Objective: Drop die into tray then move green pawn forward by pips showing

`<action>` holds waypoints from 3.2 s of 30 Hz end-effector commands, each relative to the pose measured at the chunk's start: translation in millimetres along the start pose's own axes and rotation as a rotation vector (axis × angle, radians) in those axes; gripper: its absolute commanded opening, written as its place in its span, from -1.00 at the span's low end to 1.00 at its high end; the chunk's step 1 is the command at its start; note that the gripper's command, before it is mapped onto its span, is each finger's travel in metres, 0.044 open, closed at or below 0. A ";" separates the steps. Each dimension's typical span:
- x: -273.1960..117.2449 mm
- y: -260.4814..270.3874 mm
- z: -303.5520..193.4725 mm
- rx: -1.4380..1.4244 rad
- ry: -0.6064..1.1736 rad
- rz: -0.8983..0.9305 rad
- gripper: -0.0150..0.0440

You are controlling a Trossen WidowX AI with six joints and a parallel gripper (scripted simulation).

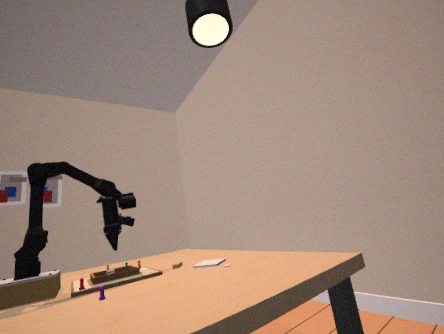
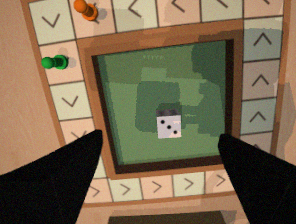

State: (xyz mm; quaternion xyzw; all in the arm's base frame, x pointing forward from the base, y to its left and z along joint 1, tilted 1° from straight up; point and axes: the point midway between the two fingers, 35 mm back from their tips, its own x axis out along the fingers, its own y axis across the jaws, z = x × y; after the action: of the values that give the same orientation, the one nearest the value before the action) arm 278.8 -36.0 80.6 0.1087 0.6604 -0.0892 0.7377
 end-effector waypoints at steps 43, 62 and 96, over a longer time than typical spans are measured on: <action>75.7 110.0 38.0 0.621 0.078 -0.035 0.19; 93.2 109.7 35.7 0.620 0.078 -0.035 -0.28; -32.9 111.6 43.9 0.620 0.078 -0.035 -0.49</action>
State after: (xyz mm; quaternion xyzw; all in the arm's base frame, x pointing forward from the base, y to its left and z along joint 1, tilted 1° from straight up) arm 350.8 59.1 122.8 0.3237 0.6290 -0.2914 0.6440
